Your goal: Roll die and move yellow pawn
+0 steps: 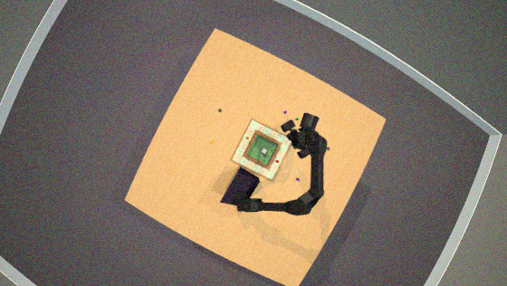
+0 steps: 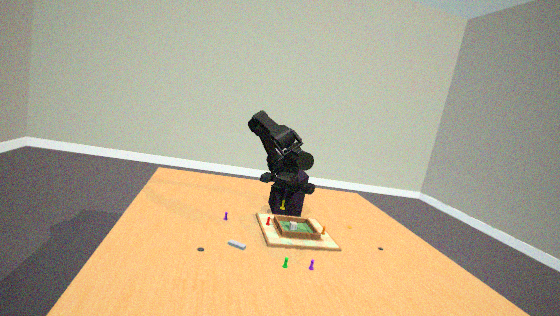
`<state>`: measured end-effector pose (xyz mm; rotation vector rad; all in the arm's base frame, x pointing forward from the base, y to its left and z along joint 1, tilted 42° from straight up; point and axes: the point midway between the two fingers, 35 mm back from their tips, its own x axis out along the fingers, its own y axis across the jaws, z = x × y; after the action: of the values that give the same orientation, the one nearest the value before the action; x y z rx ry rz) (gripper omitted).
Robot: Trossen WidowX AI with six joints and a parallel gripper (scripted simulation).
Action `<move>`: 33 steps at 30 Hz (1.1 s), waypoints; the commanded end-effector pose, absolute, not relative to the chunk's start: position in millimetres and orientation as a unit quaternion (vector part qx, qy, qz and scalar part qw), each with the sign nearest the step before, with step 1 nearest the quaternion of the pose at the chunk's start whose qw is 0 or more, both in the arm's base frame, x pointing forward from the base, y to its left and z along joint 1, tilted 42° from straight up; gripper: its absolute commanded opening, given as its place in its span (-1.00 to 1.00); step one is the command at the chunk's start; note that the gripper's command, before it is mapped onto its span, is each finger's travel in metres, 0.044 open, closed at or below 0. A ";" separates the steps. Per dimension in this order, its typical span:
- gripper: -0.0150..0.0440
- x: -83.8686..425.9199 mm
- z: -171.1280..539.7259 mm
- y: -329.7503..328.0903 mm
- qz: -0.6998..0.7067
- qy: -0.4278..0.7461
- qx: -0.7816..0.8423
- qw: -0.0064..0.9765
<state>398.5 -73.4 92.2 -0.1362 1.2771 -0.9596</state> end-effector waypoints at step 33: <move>-0.49 393.9 -91.9 -1.1 -0.431 0.576 -0.056 0.692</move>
<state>397.3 8.4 -79.3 -0.1221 1.2762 -0.9573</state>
